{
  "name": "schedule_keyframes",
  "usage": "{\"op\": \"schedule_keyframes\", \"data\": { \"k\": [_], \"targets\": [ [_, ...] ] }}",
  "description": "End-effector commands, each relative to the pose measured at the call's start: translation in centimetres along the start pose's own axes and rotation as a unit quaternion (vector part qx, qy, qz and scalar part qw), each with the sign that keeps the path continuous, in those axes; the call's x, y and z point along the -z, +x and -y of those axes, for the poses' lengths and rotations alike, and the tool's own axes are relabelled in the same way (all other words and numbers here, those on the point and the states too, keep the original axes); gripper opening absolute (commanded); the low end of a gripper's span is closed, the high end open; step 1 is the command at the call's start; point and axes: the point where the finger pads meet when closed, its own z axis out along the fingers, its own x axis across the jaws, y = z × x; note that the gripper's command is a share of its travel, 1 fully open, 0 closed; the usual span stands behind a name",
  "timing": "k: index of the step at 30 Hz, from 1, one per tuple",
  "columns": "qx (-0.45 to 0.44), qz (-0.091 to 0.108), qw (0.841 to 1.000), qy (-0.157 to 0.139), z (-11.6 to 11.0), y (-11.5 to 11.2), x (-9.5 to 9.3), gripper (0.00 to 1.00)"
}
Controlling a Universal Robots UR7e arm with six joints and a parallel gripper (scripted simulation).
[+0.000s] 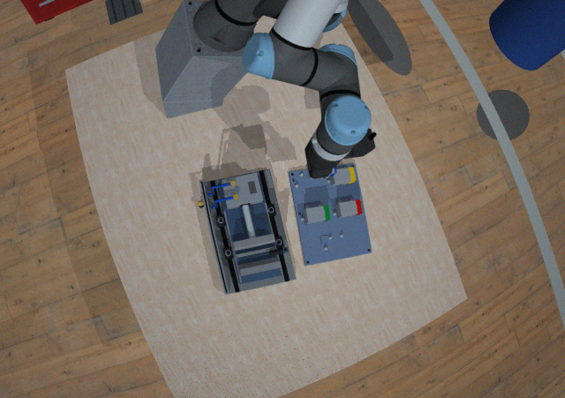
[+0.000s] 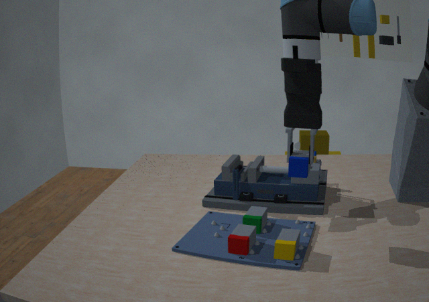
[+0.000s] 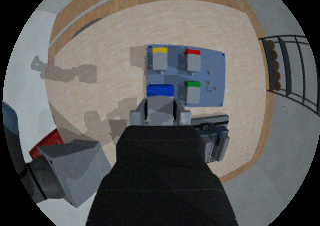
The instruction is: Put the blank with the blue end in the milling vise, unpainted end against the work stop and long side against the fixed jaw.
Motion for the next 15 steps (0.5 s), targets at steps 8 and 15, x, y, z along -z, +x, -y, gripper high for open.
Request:
{"op": "schedule_keyframes", "data": {
  "k": [8, 15],
  "targets": [
    [0.0, 0.002, 1.0, 0.0, 0.08, -0.23, -0.49, 0.0],
    [0.0, 0.002, 1.0, 0.0, 0.11, -0.16, -0.62, 0.0]
  ]
}}
